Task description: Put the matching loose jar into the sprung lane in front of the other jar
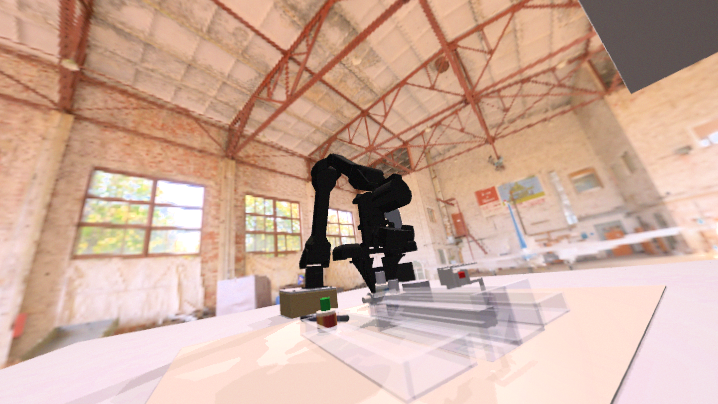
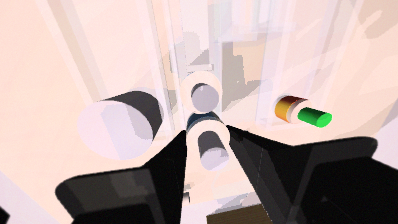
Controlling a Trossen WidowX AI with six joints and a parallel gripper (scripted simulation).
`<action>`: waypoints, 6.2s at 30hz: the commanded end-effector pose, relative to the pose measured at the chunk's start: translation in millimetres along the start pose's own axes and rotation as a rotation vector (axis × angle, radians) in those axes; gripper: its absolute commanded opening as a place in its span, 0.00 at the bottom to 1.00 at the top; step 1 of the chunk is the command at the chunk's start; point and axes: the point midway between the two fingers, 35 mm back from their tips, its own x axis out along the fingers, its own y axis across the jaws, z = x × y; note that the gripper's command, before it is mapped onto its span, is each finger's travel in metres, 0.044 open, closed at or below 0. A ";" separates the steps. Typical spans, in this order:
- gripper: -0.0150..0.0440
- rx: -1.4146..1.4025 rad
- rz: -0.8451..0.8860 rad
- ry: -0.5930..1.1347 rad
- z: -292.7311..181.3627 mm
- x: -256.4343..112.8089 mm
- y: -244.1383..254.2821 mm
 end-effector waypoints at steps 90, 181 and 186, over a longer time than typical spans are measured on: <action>0.25 -0.005 0.002 -0.026 11.9 5.4 0.7; 0.25 -0.005 0.002 -0.025 2.1 20.1 0.7; 0.25 -0.005 0.002 -0.025 1.2 20.2 0.7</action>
